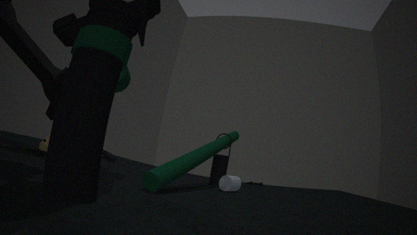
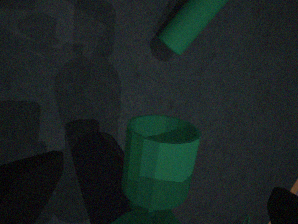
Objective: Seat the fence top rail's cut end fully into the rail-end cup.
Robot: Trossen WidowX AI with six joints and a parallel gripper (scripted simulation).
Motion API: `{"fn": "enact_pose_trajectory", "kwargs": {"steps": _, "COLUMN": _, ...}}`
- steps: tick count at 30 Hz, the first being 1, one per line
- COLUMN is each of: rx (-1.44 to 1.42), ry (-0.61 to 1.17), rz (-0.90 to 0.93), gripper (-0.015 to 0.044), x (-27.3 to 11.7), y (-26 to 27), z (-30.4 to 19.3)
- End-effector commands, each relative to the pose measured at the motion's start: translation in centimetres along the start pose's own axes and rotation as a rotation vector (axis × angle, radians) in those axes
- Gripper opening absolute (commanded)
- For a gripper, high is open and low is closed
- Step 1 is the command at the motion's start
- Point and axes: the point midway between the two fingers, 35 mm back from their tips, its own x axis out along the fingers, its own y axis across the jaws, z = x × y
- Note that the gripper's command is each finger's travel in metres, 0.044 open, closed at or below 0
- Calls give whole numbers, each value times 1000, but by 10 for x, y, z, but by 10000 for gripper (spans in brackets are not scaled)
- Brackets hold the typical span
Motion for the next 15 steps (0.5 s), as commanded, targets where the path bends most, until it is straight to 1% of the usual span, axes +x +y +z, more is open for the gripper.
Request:
{"fn": "enact_pose_trajectory", "kwargs": {"steps": 1, "rx": -6, "ry": -4, "rz": 0, "gripper": 440, "x": 5, "y": 2, "z": 1}}
{"fn": "enact_pose_trajectory", "kwargs": {"steps": 15, "rx": -4, "ry": -9, "rz": 1, "gripper": 440, "x": 26, "y": 0, "z": 2}}
